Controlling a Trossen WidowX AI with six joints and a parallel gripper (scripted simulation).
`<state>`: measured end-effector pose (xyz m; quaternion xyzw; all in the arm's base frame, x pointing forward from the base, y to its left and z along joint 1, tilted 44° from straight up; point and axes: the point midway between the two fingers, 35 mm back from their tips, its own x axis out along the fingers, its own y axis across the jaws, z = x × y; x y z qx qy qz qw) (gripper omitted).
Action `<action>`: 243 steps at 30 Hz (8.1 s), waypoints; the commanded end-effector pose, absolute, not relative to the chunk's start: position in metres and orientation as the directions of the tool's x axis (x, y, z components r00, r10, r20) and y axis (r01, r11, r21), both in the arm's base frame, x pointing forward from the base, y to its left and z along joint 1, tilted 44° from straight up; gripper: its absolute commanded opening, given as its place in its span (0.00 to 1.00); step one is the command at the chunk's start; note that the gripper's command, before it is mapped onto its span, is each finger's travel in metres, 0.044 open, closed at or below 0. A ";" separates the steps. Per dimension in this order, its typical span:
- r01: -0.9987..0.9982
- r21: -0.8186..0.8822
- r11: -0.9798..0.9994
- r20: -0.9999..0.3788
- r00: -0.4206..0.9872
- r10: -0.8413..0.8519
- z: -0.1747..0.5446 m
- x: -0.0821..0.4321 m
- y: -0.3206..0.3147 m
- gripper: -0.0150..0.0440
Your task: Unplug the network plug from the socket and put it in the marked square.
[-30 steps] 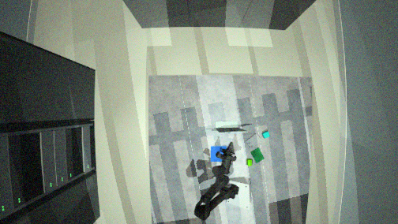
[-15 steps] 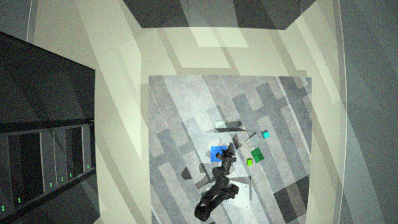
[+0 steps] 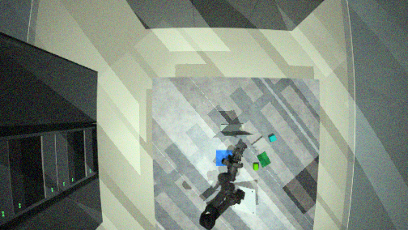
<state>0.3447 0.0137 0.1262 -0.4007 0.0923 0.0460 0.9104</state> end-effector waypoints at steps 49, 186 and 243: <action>-0.761 -0.640 0.111 -0.528 0.540 0.656 0.086 0.264 0.074 0.25; -0.786 -0.618 -0.001 -0.454 0.356 0.817 0.059 0.213 0.118 0.52; -0.792 -0.610 -0.020 -0.475 0.345 0.810 0.091 0.223 0.079 0.52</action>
